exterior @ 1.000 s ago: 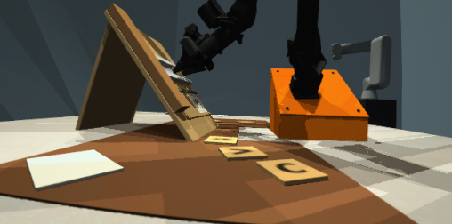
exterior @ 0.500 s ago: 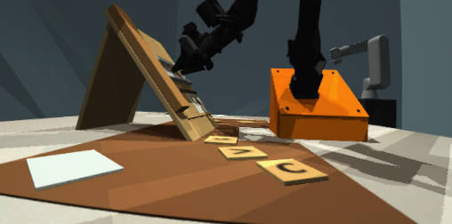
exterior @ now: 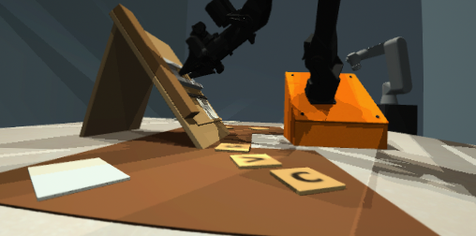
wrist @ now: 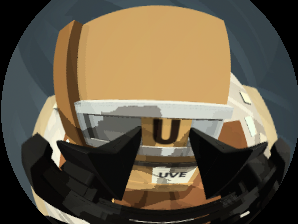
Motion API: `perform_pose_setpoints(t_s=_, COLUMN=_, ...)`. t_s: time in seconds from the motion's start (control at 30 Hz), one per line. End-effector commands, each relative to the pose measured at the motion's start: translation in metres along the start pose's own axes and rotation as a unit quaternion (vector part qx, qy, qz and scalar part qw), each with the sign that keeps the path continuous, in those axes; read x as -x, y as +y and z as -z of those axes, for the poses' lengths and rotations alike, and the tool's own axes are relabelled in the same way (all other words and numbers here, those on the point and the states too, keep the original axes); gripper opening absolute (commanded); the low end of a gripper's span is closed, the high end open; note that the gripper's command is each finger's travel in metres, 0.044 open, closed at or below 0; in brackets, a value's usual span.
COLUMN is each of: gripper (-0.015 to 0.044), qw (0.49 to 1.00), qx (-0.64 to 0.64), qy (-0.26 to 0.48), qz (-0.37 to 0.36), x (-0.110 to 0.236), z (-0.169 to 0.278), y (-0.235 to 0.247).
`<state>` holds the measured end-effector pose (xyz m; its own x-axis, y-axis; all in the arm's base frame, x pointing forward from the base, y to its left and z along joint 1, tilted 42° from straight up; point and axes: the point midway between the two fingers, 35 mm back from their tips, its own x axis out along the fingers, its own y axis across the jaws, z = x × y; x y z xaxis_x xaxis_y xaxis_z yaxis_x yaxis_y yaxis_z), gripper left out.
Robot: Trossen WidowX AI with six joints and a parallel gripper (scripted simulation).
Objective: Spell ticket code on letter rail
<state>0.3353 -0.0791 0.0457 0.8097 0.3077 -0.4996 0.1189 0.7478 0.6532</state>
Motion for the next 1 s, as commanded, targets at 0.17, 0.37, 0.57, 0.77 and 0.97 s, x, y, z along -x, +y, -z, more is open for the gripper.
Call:
perform_pose_setpoints(t_s=0.17, gripper=0.0000, qw=1.000, qx=-0.003, qy=0.001, qz=0.001, x=0.000, z=0.001, y=0.006)
perform_pose_setpoints(t_s=0.37, gripper=0.0000, qw=1.000, qx=-0.004, qy=0.001, qz=0.001, x=0.000, z=0.001, y=0.010)
perform_pose_setpoints(t_s=0.57, gripper=0.0000, qw=1.000, qx=-0.004, qy=0.001, qz=0.001, x=0.000, z=0.001, y=0.014)
perform_pose_setpoints(t_s=0.77, gripper=0.0000, qw=1.000, qx=-0.004, qy=0.001, qz=0.001, x=0.000, z=0.001, y=0.018)
perform_pose_setpoints(t_s=0.97, gripper=0.0000, qw=1.000, qx=-0.004, qy=0.001, qz=0.001, x=0.000, z=0.001, y=0.022)
